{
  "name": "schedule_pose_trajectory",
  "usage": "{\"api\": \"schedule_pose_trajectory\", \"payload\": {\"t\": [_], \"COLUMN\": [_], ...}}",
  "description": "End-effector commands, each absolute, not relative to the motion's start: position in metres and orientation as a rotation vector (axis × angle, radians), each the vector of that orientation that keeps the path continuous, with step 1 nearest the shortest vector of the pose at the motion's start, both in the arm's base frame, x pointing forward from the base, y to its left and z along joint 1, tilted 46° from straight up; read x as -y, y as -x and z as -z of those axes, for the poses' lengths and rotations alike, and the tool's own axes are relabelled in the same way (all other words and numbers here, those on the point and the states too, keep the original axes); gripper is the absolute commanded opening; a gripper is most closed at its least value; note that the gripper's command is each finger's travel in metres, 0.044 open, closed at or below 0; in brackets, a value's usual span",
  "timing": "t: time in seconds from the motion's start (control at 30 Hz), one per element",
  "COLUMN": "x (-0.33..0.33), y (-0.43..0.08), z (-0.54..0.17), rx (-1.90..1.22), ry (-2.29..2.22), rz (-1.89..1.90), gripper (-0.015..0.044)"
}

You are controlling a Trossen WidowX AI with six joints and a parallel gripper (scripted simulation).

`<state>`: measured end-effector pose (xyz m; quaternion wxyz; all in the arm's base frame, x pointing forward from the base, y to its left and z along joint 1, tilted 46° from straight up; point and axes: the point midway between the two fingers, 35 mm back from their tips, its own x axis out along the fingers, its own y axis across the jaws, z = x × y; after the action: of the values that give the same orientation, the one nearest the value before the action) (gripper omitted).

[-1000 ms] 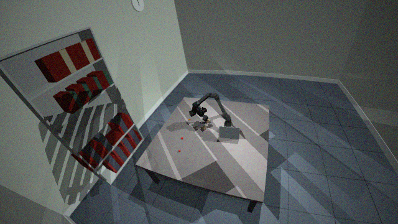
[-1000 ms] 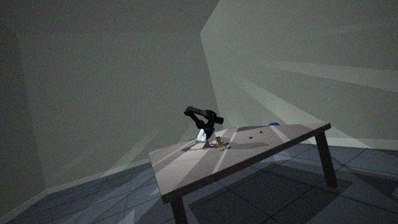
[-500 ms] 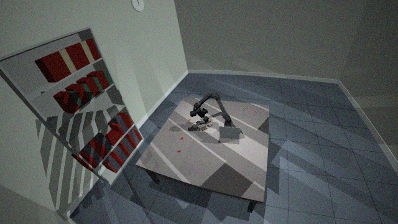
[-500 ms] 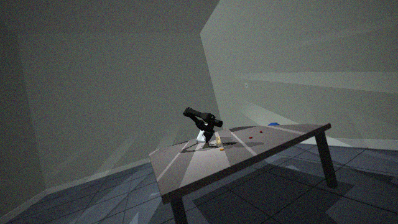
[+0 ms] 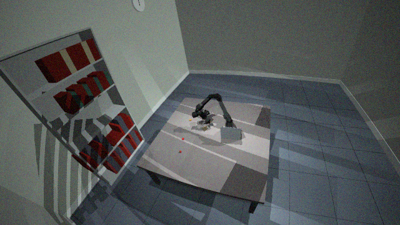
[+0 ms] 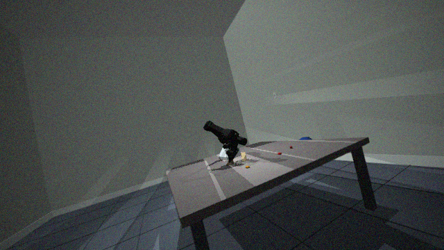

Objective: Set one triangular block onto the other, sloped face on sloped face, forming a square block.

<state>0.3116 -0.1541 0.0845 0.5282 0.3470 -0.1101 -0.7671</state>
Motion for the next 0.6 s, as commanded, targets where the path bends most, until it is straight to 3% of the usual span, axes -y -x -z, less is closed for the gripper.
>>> {"api": "schedule_pose_trajectory", "payload": {"t": [0.0,0.33,0.57], "x": [0.160,0.172,0.172], "y": [-0.308,-0.304,-0.304], "z": [-0.082,-0.078,-0.078], "rx": [0.261,0.272,0.272], "ry": [-0.819,-0.824,-0.824], "rz": [1.839,1.851,1.851], "gripper": [0.0440,0.0440,0.0256]}}
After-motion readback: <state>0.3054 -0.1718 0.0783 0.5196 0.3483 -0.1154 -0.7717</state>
